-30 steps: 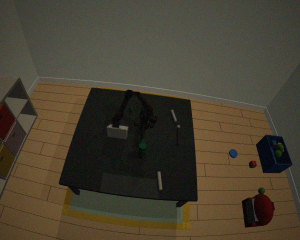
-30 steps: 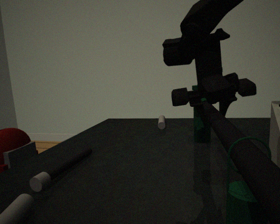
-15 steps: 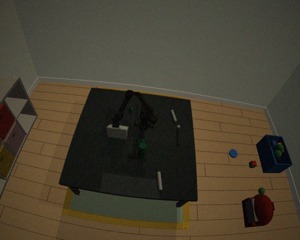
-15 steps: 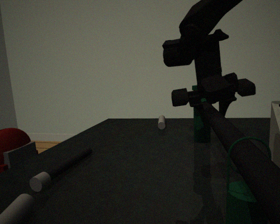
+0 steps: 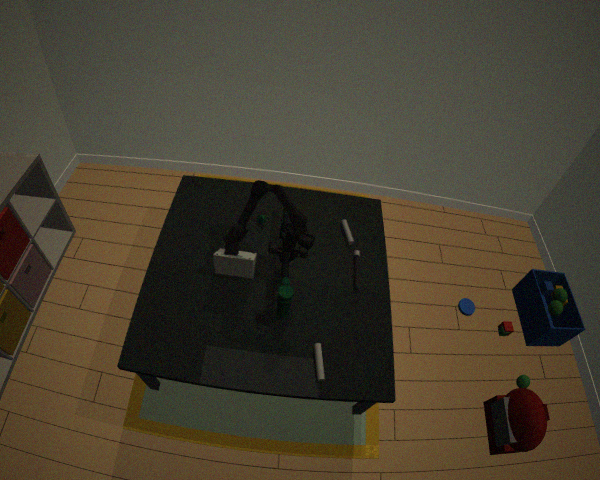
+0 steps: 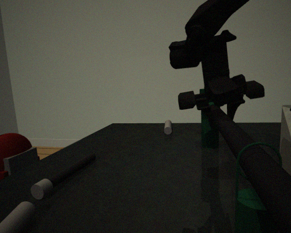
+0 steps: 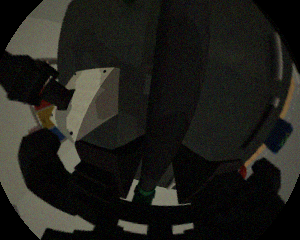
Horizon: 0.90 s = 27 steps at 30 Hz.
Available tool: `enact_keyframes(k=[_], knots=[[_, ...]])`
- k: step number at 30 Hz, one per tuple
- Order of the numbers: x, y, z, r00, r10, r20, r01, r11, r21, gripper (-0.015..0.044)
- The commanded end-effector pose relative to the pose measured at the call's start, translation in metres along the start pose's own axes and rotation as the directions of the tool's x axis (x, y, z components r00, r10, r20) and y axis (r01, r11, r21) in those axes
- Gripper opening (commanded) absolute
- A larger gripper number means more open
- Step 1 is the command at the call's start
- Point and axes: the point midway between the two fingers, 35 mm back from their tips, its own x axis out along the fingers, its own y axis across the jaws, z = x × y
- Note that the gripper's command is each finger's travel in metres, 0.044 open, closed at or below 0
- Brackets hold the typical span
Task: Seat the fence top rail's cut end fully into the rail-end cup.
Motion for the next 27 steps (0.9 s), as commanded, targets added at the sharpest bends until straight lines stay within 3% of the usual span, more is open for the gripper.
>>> enact_keyframes(k=[1, 27], knots=[[-0.007, -0.002, -0.009, 1.000, -0.015, -0.018, 0.015, 1.000, 0.002, 0.0000], [-0.008, -0.004, -0.022, 1.000, -0.015, -0.019, 0.015, 1.000, 0.002, 0.0000]])
